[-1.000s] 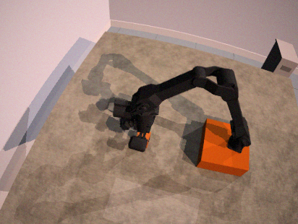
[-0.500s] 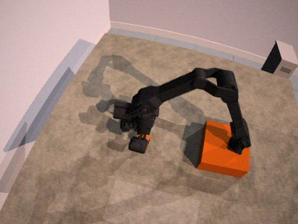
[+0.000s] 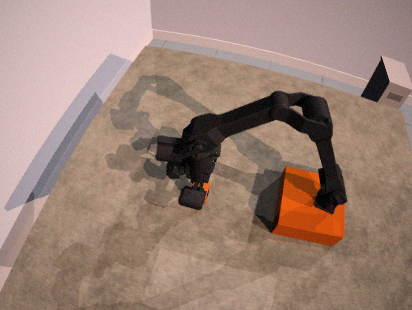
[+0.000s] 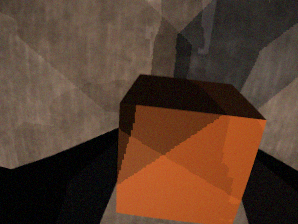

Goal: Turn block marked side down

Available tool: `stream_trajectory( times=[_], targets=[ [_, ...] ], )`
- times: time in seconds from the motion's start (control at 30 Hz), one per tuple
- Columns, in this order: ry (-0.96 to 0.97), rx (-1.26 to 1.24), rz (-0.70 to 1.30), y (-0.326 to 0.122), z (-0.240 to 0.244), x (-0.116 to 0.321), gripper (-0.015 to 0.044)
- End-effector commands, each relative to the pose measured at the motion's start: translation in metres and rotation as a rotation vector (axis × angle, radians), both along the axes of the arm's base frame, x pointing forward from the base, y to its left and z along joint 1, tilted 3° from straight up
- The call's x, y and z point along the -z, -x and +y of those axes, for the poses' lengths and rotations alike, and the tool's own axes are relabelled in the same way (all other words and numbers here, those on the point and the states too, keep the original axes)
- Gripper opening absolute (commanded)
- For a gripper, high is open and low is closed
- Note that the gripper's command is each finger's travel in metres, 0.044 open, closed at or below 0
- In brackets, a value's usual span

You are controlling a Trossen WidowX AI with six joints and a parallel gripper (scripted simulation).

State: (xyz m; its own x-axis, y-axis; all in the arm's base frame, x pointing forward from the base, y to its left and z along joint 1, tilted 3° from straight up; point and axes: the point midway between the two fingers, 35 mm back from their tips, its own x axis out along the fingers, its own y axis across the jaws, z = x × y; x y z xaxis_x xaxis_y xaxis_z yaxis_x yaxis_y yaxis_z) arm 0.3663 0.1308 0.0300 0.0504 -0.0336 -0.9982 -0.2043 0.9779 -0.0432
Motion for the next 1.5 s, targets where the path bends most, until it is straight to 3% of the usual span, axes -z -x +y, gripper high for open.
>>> stream_trajectory(
  times=[0.0,1.47],
  targets=[
    [-0.009,0.0,-0.017,-0.0023,0.0016,-0.0099,0.0],
    [-0.115,-0.021,-0.522,0.0022,0.0006,-0.0021,0.0]
  ],
)
